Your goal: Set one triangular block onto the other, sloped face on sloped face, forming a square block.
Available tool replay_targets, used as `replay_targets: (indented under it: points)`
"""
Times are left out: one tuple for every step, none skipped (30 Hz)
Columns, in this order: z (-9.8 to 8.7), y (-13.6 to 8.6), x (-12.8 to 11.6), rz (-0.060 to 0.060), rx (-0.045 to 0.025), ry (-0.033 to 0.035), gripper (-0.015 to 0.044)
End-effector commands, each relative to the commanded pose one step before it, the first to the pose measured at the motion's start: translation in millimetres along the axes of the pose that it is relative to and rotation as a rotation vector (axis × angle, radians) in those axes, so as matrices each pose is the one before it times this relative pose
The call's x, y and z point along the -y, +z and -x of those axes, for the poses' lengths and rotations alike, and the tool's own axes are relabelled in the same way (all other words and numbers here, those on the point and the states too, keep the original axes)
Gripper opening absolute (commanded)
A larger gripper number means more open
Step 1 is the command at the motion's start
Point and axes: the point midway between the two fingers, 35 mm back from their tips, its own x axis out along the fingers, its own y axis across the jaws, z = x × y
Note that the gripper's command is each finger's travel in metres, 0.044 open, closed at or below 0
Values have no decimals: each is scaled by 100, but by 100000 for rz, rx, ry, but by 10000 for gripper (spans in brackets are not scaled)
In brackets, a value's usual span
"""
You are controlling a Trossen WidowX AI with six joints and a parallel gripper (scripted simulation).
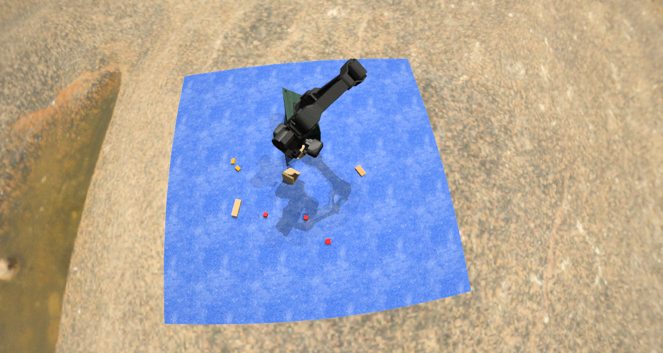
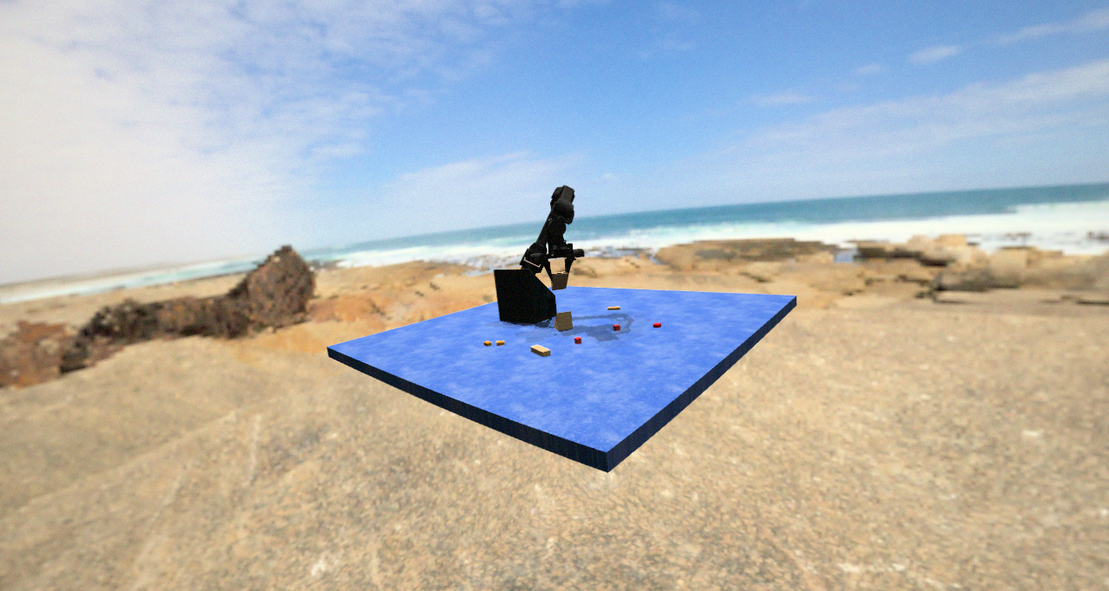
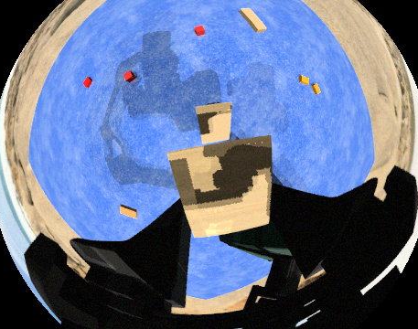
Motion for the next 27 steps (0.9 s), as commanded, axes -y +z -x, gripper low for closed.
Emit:
replay_targets:
  points:
    - [-125, -919, 1447, -18, -1941, 1220, 0]
    - [3, -105, 161, 63, -133, 205, 0]
    - [1, -35, 53, 22, -44, 70, 0]
    - [0, 0, 0, 0, 0, 0, 0]
    - [-69, 43, 1, -1, 11, -7, 0]
    - [-207, 128, 4, -3, 31, -19, 0]
    - [-347, 208, 6, -3, 48, -28, 0]
    - [-425, 244, 5, -2, 52, -27, 0]
    - [-428, 234, 4, 1, 45, -20, 0]
    - [-431, 224, 2, 3, 38, -12, 0]
    - [-433, 214, 1, 6, 31, -5, 0]
    - [-435, 204, 0, 8, 24, 2, 0]
    - [-437, 194, -1, 10, 16, 9, 0]
    - [-439, 185, -2, 12, 9, 15, 0]
    - [-442, 175, -2, 14, 1, 22, 0]
    - [-445, 166, -3, 16, -7, 29, 0]
    - [-446, 156, -3, 18, -15, 35, 0]
    - [-447, 146, -3, 20, -23, 41, 0]
    - [-448, 136, -3, 21, -32, 47, 0]
    - [-448, 126, -3, 23, -40, 53, 0]
    - [-447, 115, -2, 24, -49, 58, 0]
    - [-356, 85, -1, 20, -45, 50, 0]
    - [-214, 48, 0, 13, -30, 32, 0]
    - [-71, 16, 0, 4, -10, 11, 0]
    - [-1, -62, -24, -2, -4, 1, 0]
    - [-4, -185, -70, -6, -13, 4, 0]
    - [-5, -186, -68, -6, -13, 5, 0]
